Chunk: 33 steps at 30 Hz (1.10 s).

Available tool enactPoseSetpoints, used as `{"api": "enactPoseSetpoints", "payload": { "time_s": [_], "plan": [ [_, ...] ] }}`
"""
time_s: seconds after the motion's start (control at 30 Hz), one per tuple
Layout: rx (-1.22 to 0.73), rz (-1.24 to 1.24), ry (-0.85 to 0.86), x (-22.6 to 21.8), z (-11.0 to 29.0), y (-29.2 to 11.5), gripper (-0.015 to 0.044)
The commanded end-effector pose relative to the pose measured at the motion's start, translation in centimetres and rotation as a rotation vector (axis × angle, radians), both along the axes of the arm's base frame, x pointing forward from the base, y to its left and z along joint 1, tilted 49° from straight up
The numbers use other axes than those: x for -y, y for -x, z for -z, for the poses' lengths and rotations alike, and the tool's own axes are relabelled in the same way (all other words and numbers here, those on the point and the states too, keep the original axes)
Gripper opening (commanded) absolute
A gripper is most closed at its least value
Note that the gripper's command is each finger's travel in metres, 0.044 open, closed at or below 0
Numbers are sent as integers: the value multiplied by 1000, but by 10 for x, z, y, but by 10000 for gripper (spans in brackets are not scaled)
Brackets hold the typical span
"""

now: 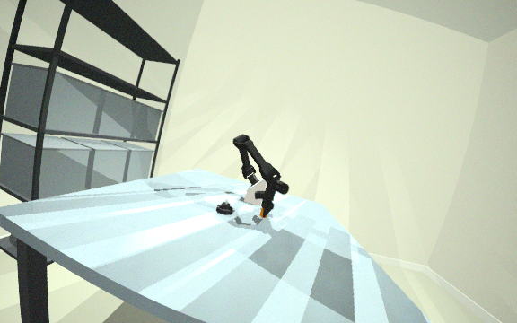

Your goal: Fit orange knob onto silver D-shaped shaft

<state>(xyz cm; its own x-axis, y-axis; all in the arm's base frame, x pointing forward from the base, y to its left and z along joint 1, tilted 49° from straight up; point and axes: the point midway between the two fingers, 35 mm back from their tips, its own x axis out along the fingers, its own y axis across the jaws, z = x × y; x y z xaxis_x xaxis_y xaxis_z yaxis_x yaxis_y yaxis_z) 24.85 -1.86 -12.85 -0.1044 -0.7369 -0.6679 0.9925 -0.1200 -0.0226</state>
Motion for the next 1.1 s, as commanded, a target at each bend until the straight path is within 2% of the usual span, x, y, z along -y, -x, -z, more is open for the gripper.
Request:
{"api": "enactPoseSetpoints", "payload": {
  "time_s": [0.0, 0.1, 0.37, 0.57, 1.07],
  "plan": [
    [-8, -5, 5, 2, 0, 2, 282],
    [-8, -5, 5, 2, 0, 2, 204],
    [-8, -5, 5, 2, 0, 2, 150],
    [-7, -7, -2, -17, -13, -6, 0],
    [-9, -7, -4, -101, -89, -13, 0]
  ]
}}
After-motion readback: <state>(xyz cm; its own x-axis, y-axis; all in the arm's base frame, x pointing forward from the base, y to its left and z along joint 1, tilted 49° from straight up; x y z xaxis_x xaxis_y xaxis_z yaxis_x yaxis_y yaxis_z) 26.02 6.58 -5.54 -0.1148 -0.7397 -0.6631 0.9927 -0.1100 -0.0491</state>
